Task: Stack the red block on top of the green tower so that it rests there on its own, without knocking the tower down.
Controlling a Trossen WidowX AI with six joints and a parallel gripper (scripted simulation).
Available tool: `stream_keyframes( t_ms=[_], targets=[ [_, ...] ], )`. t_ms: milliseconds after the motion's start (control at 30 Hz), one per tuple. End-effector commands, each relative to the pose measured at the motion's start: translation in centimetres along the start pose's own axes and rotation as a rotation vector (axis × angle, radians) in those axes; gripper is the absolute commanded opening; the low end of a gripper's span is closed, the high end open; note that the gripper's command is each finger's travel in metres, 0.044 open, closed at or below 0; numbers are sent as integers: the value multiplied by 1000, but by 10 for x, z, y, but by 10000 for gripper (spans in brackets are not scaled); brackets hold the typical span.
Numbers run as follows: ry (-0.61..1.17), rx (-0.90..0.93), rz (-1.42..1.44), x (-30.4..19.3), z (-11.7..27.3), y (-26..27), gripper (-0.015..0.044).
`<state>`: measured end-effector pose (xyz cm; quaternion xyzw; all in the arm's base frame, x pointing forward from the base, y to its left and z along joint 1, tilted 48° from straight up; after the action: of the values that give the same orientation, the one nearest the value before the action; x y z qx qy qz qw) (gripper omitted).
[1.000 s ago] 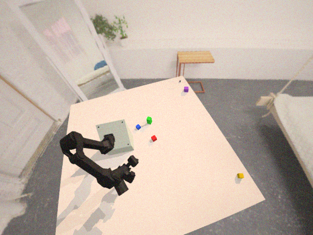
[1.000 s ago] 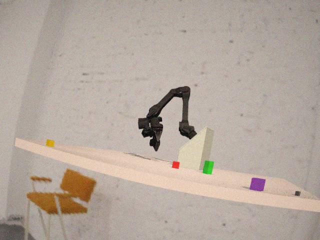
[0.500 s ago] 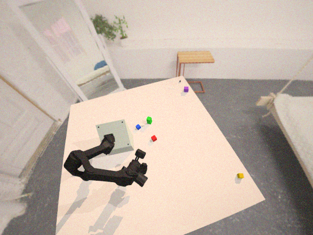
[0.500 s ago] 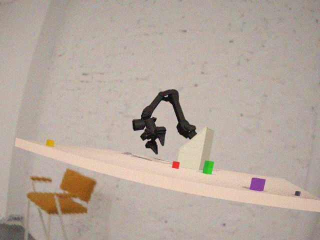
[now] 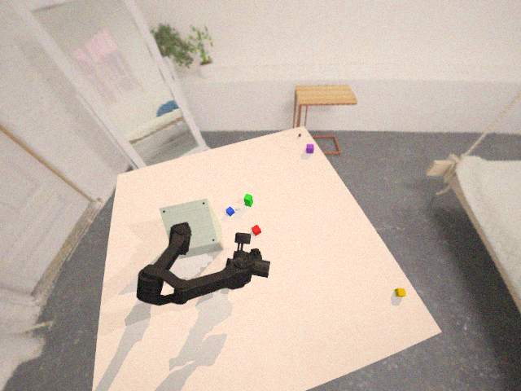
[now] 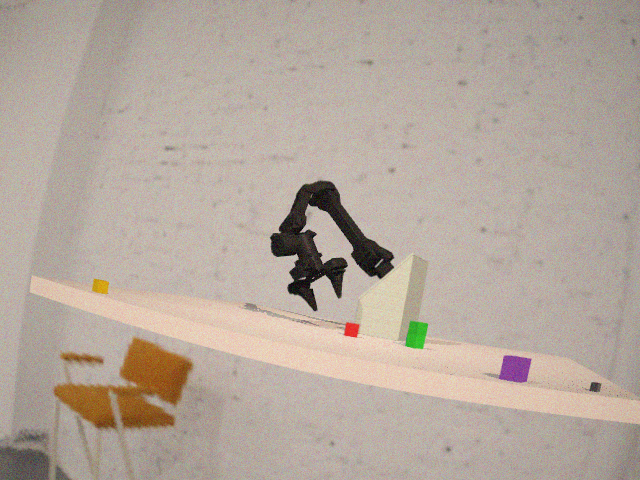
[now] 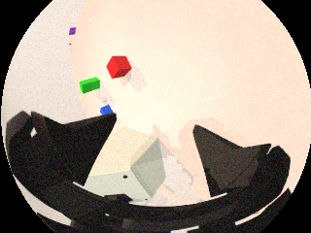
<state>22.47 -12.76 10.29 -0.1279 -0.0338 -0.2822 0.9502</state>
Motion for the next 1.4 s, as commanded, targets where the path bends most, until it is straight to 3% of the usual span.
stream_keyframes(
  t_ms=[0,800,1100,1367],
  targets=[
    [3,-69,93,7,-5,22,440],
    [-138,-545,646,-10,-46,173,440],
    [-148,-558,660,-9,-52,175,440],
    [-149,-561,660,3,-88,155,440]
  ],
)
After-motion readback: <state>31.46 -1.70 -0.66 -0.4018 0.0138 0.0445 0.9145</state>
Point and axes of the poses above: the point midway between the two fingers, 35 mm back from their tips, its own z axis back along the fingers, its own y axis across the jaws, x = y × z, the point moved 5 cm from there along z, back along the fingers, and after that the axes turned 14 degrees about -z, right-handed, at the moved point
